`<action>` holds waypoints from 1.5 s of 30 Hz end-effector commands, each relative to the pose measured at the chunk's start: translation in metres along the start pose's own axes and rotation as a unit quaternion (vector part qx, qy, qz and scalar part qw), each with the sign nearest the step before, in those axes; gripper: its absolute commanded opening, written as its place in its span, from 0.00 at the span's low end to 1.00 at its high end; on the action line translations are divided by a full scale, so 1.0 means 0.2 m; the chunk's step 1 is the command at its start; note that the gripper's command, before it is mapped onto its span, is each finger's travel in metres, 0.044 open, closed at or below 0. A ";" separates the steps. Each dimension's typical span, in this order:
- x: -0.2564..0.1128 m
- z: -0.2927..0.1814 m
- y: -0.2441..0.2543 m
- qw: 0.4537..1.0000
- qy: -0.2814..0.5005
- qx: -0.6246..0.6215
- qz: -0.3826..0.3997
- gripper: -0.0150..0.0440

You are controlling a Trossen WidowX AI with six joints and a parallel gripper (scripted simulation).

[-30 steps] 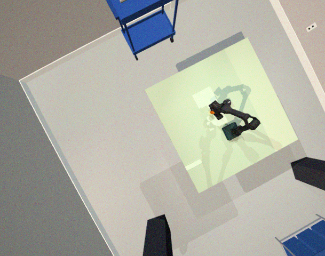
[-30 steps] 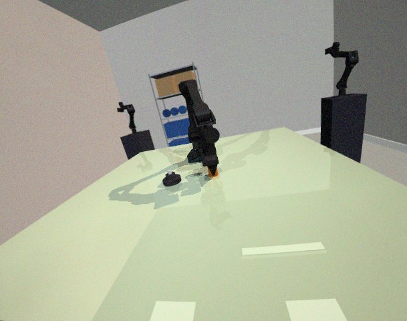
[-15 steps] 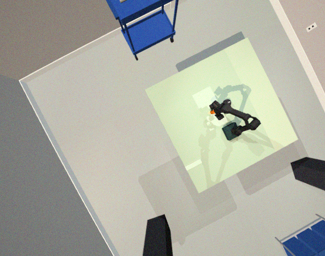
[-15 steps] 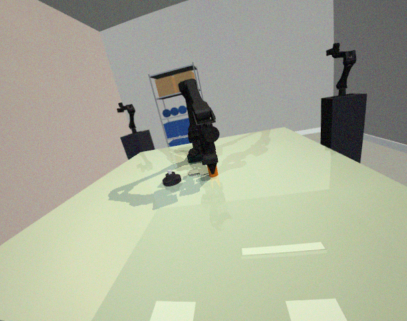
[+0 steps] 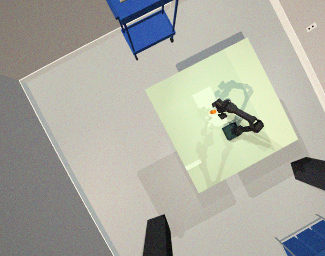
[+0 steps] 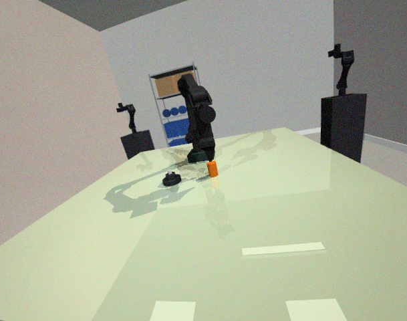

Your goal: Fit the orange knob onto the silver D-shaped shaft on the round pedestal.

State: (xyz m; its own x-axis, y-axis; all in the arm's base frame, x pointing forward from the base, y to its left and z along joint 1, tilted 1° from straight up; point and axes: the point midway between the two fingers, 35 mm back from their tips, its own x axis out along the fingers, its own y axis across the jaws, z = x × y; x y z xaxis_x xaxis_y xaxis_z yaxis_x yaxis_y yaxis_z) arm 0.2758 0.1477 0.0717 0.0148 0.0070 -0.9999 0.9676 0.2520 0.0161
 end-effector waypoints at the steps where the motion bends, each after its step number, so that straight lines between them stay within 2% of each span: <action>1: 0.03 0.00 -0.01 1.000 0.001 -0.001 -0.006 1.00; 45: 0.37 0.00 -0.02 1.000 0.001 -0.001 -0.006 1.00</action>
State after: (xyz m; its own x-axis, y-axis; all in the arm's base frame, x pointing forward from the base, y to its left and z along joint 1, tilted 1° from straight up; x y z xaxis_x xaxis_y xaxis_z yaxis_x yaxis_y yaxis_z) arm 0.2761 0.1479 0.0022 0.0119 0.0054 -0.9999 0.9676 0.2522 0.0129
